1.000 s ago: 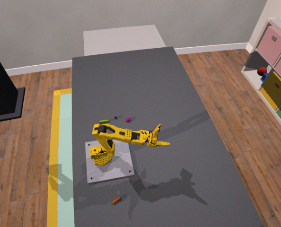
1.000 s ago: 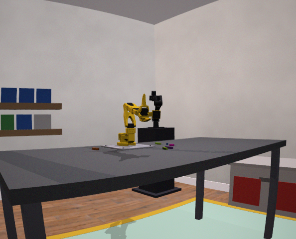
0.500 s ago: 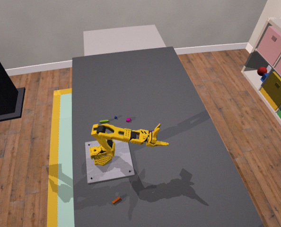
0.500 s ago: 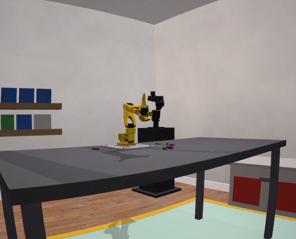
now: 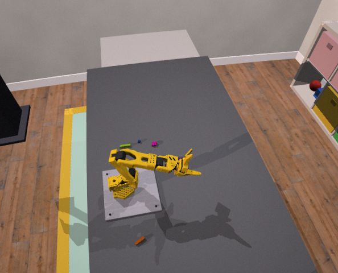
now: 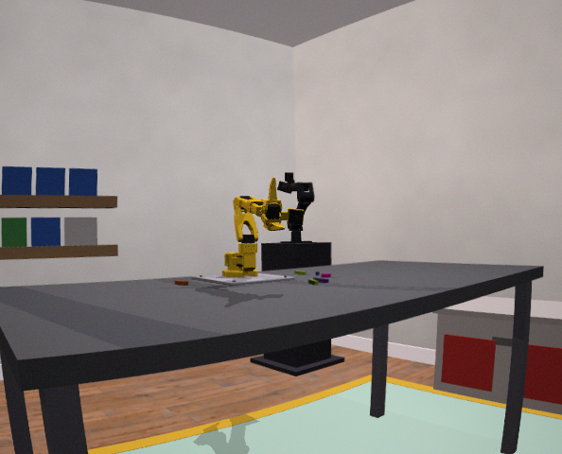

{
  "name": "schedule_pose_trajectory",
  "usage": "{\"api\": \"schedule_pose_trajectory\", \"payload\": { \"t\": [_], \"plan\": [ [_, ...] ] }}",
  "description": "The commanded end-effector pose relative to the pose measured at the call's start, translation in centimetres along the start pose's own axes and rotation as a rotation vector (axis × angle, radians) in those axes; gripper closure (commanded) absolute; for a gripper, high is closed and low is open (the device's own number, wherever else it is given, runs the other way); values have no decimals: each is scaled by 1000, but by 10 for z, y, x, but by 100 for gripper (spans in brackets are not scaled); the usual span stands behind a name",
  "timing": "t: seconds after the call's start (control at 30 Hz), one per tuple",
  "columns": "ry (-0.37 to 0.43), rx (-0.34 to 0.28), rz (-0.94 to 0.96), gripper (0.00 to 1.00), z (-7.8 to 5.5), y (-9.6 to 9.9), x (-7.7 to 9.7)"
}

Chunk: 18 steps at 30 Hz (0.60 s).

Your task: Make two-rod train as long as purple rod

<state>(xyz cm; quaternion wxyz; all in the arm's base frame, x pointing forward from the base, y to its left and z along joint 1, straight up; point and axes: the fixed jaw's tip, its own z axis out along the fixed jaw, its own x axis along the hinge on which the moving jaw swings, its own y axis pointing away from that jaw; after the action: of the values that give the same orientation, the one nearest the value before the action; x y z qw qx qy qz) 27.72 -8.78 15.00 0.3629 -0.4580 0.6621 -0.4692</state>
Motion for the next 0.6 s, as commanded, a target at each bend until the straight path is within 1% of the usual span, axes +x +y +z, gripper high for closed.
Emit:
{"api": "schedule_pose_trajectory", "payload": {
  "t": [0.0, 0.43, 0.5, 0.53, 0.57],
  "plan": [
    [0, -3, -2, 0, -1, -1, 0],
    [2, -59, -20, 0, -7, 1, 0],
    [2, -59, -20, 0, -7, 1, 0],
    [3, -74, -8, 0, -6, 7, 0],
    [4, -78, -6, 0, -6, 7, 0]
  ]
}}
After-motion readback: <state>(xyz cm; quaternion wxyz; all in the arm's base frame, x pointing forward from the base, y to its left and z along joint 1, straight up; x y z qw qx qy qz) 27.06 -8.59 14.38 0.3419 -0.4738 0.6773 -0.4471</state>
